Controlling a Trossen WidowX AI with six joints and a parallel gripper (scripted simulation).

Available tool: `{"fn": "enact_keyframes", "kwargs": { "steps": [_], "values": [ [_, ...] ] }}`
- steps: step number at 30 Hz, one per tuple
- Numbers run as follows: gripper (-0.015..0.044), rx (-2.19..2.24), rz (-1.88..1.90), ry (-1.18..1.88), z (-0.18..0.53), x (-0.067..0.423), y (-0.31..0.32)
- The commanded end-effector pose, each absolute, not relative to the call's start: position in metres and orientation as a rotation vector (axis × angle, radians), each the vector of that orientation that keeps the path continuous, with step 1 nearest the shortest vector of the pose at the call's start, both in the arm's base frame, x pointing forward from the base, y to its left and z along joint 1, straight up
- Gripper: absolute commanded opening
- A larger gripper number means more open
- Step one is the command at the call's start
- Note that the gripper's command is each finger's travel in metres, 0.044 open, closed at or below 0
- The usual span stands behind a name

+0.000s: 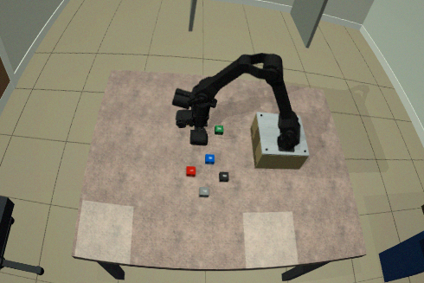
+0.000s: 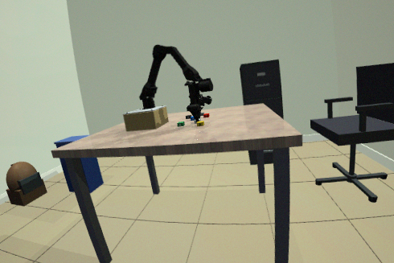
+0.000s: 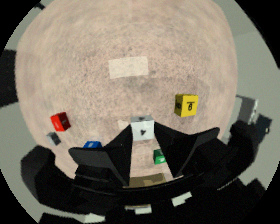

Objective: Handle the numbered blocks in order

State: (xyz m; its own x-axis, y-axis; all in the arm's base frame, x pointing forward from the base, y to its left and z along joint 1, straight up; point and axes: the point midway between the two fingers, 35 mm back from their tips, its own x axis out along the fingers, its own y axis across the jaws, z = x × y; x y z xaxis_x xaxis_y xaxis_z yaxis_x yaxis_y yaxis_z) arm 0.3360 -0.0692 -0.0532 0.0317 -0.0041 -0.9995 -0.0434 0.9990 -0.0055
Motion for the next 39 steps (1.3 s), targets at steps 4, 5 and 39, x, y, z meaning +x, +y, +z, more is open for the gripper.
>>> {"fn": "enact_keyframes", "kwargs": {
  "steps": [4,5,39],
  "values": [
    [0.012,-0.042,0.034,1.539,-0.054,0.336,-0.069],
    [0.012,-0.042,0.034,1.539,-0.054,0.336,-0.069],
    [0.012,-0.042,0.034,1.539,-0.047,0.336,-0.069]
  ]
}}
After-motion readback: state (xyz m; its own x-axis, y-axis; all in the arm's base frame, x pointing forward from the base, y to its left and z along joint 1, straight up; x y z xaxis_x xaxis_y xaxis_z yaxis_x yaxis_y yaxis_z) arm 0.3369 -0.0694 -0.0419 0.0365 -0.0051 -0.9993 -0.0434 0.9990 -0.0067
